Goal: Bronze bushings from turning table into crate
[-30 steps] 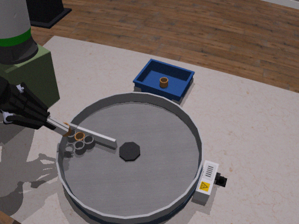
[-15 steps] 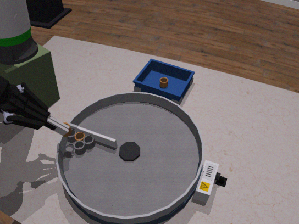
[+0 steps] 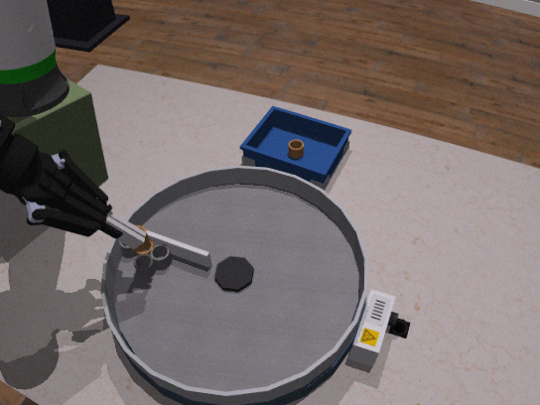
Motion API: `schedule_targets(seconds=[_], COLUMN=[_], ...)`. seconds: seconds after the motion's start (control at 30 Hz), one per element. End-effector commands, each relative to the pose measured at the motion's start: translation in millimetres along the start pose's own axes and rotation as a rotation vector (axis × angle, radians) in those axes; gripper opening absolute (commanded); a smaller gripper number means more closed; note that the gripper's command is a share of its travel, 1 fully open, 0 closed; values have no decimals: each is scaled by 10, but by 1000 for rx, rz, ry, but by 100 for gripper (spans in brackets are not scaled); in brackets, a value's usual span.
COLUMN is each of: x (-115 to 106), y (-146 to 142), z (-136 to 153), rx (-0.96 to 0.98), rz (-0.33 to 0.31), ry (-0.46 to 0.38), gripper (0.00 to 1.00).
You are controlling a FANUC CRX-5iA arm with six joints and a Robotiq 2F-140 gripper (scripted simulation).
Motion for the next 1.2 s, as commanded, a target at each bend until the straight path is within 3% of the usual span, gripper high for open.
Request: schedule_targets(seconds=[0.0, 0.37, 0.47, 0.8, 0.93, 1.0, 1.17], x=[172, 780, 838, 1319, 1427, 1427, 1523], y=[-25, -377, -436, -1265, -1662, -1662, -2240], z=[-189, -903, -972, -1491, -1567, -1567, -1569], rx=[-7, -10, -8, 51, 90, 90, 145], rz=[26, 110, 117, 173, 185, 185, 193], ry=[11, 69, 76, 138, 151, 151, 152], gripper=[0, 0, 0, 0, 0, 0, 0])
Point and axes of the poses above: the point where the finger pads meet when closed, its own x axis out along the fingers, its own y axis across the jaws, z = x × y, the point moved 4 cm from there along -x, back along the fingers, and after that the axes turned 13 degrees about x, right-handed, at the moved point
